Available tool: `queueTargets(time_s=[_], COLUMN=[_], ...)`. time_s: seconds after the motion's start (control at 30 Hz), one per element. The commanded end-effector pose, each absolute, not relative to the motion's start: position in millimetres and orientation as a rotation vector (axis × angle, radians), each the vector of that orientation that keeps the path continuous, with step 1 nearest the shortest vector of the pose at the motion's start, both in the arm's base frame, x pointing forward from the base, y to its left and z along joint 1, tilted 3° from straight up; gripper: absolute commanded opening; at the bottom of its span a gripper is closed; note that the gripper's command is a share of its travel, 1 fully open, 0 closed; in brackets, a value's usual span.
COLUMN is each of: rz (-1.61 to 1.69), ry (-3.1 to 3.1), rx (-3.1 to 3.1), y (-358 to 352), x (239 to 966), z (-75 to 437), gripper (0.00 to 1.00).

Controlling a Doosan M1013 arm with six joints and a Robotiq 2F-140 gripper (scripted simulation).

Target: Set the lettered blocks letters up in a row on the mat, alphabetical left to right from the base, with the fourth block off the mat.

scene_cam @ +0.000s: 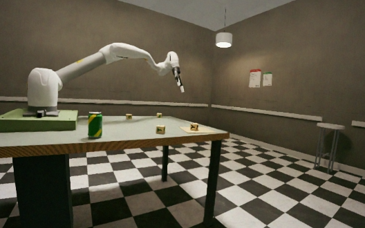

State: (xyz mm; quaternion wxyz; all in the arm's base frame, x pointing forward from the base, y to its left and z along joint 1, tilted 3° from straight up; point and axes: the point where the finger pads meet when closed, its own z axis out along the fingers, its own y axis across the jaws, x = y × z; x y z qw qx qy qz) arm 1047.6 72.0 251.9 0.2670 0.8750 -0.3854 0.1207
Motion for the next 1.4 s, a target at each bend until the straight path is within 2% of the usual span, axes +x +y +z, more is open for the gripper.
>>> queueTargets(time_s=[0.0,0.6,0.93,1.0,1.03,1.1,1.17,1.37], rz=[0.328,0.333,0.476,0.482,0.499,0.499,0.516,0.524], ry=[-1.041,-1.041,-1.091,-1.097,-1.120,-1.120,-1.162,-1.223], rx=[2.362,2.366,2.505,2.514,2.546,2.546,2.591,2.645], y=[72.1,74.7,178.1,184.2,205.7,205.7,235.4,268.8], x=[1047.6,1047.8,1023.7,1020.2,1005.8,1005.8,980.4,942.5], z=[253.8,250.9,138.5,131.8,108.1,108.1,75.1,36.9], gripper=[1.00,1.00,1.00,1.00,1.00,1.00,1.00,1.00])
